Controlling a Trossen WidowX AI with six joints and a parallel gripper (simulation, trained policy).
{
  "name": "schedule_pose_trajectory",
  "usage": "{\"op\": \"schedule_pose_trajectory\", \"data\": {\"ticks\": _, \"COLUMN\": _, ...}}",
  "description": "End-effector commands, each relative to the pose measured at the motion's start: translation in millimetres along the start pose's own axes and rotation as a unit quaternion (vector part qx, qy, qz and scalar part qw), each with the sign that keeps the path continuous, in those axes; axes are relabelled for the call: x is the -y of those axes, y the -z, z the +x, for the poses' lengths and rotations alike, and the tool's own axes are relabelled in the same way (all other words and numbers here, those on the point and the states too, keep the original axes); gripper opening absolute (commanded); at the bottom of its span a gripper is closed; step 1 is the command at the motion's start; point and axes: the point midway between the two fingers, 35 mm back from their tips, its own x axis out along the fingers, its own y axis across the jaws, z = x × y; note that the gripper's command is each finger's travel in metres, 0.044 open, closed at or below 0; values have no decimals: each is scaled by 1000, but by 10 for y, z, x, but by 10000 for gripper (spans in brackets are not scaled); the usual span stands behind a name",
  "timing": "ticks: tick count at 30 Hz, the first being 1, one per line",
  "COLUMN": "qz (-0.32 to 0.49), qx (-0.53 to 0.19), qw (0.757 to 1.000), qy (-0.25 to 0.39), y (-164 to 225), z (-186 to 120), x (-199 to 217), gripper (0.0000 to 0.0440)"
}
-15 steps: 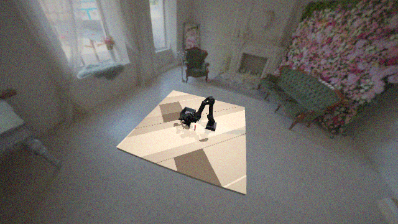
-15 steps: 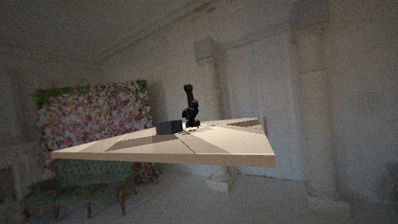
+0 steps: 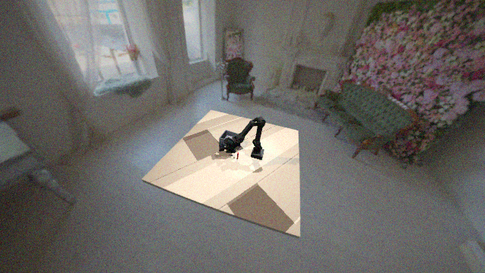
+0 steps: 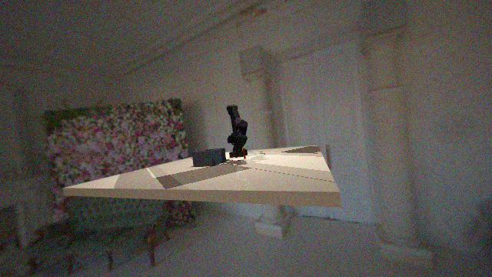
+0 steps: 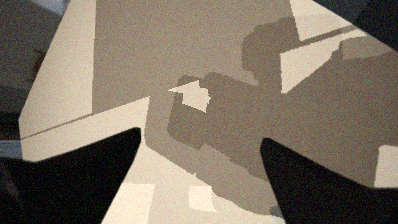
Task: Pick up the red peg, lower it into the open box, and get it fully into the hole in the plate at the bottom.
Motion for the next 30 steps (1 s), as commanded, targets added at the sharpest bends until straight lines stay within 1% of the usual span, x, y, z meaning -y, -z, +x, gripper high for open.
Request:
{"op": "schedule_pose_trajectory", "data": {"ticks": 1, "qz": -25, "qx": -35, "qw": 999, "qy": 29, "y": 51, "z": -149, "x": 7, "gripper": 391}}
{"op": "schedule_pose_trajectory", "data": {"ticks": 9, "qz": -66, "qx": -108, "qw": 983, "qy": 130, "y": 92, "z": -592, "x": 231, "gripper": 378}}
{"op": "schedule_pose_trajectory", "data": {"ticks": 14, "qz": -78, "qx": -134, "qw": 973, "qy": 171, "y": 73, "z": -836, "x": 332, "gripper": 372}}
{"op": "schedule_pose_trajectory", "data": {"ticks": 21, "qz": -93, "qx": -149, "qw": 965, "qy": 192, "y": 21, "z": -1074, "x": 358, "gripper": 385}}
{"op": "schedule_pose_trajectory", "data": {"ticks": 30, "qz": -105, "qx": -153, "qw": 962, "qy": 200, "y": -78, "z": -1277, "x": 307, "gripper": 440}}
